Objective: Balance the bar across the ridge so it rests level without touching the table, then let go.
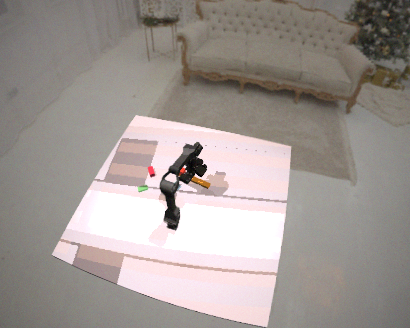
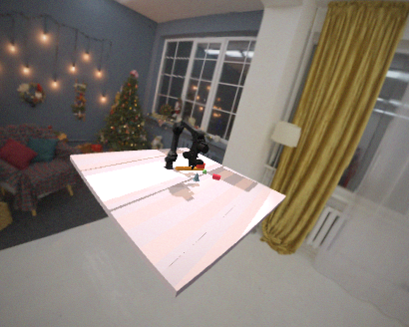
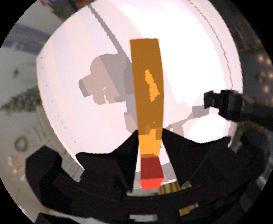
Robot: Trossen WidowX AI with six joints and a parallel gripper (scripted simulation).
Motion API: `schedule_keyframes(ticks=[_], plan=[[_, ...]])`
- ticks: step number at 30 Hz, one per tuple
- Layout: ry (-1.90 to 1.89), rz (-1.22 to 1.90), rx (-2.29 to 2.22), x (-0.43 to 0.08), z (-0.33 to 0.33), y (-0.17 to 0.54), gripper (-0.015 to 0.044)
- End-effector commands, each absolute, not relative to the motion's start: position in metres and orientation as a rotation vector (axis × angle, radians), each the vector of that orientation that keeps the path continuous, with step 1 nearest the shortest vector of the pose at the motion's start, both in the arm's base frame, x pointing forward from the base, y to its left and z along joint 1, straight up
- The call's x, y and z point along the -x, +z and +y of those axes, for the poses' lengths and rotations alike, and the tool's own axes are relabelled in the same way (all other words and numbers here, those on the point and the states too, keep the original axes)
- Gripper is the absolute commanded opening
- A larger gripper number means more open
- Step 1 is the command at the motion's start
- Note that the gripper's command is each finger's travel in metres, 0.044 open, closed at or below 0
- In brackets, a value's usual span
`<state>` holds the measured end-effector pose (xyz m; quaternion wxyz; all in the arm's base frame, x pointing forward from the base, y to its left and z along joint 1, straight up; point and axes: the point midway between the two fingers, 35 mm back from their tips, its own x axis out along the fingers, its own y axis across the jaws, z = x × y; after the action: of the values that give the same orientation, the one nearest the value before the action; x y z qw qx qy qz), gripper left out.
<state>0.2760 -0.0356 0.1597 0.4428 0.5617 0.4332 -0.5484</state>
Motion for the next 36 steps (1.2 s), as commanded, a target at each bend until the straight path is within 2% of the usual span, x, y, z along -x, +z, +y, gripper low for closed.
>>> schedule_keyframes(ticks=[1,19,36], plan=[[-1.386,1.048,-1.421,-0.275,-0.023,0.161,0.0],[-1.506,0.953,-1.549,-0.258,0.043,0.162,0.0],[-1.508,0.952,-1.551,-0.258,0.045,0.138,0.0]])
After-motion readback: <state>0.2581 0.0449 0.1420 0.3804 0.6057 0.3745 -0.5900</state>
